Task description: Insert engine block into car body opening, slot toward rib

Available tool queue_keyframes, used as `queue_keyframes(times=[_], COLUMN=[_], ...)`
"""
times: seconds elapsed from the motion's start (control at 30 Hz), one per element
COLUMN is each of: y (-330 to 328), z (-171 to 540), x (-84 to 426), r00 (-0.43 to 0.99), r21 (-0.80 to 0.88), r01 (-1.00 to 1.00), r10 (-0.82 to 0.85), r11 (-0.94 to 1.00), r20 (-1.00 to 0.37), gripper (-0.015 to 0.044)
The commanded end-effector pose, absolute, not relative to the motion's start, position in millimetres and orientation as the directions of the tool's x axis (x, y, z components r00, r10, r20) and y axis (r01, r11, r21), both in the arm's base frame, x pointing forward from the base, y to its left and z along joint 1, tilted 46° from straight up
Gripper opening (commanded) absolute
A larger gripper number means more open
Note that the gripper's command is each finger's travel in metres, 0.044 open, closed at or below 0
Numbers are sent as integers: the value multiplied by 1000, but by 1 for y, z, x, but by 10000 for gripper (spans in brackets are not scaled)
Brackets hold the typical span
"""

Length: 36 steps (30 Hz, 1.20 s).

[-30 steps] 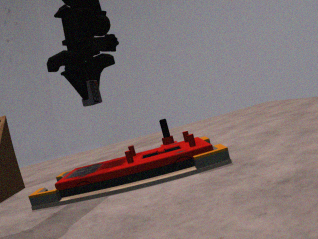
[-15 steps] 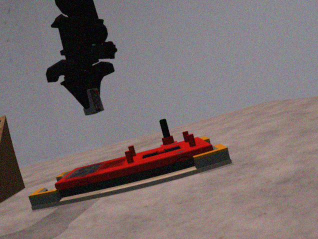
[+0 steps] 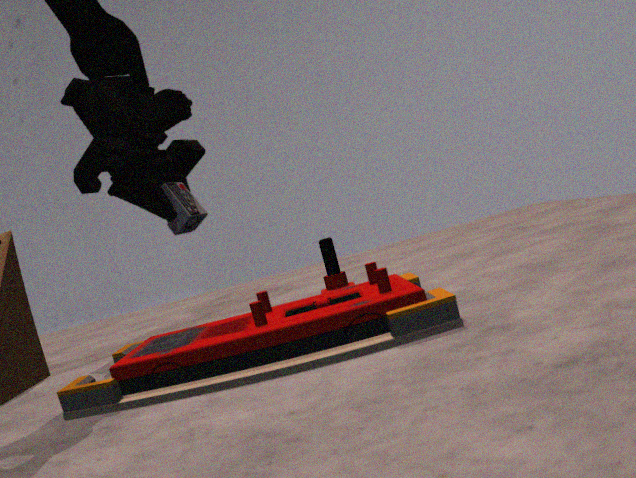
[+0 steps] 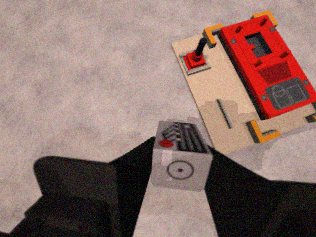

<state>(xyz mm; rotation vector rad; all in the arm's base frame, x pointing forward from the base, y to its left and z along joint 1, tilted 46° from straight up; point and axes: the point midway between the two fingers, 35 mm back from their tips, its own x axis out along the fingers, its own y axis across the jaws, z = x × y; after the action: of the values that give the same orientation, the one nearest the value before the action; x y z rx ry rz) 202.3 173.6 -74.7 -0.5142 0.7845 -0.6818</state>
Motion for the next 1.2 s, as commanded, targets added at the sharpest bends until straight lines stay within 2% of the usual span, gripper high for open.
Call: queue_keyframes(times=[0.0,0.13,1.17], y=[173,174,118], z=[-77,-78,-133], x=[199,196,202], r00=[604,678,682], r21=[-643,-637,-638], r01=[357,350,351], r10=[-692,-655,-654], r11=[678,686,686], r20=[-394,-333,-327], gripper=[0,0,0])
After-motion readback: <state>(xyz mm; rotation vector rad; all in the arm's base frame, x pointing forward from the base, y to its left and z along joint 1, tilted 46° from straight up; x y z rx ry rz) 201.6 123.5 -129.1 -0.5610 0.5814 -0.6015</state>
